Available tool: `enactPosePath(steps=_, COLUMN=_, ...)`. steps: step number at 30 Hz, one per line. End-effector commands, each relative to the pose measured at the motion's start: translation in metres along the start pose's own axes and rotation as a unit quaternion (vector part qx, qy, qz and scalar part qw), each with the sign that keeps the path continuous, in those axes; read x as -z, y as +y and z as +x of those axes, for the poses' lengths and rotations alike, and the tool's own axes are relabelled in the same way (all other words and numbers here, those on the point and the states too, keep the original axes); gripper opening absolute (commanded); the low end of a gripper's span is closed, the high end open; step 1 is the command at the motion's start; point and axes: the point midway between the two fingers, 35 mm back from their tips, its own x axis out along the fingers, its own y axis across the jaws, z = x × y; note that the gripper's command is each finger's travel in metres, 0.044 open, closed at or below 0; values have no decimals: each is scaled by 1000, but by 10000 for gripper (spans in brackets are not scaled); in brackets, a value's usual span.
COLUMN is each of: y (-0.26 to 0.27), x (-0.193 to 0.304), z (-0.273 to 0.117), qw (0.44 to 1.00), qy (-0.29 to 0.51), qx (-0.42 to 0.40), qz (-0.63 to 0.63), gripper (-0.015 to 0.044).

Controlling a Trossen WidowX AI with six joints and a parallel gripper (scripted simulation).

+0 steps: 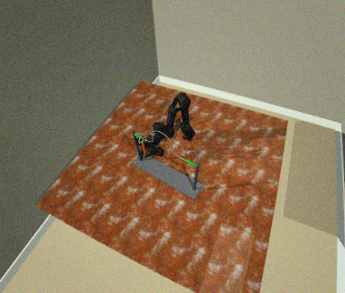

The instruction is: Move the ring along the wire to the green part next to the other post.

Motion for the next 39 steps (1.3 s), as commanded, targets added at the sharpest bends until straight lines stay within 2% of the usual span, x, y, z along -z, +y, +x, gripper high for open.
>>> enactPosePath(steps=1, y=-1, x=-3, z=2, qw=1000, qy=-5, qx=2, qz=-5, gripper=160)
enactPosePath(steps=23, y=-1, x=-3, z=2, qw=1000, qy=-5, qx=2, qz=-5, gripper=160)
enactPosePath(steps=35, y=0, x=-1, z=2, qw=1000, qy=-2, qx=0, qz=-2, gripper=-150)
enactPosePath(steps=39, y=0, x=-1, z=2, qw=1000, qy=-2, qx=0, qz=-2, gripper=-150)
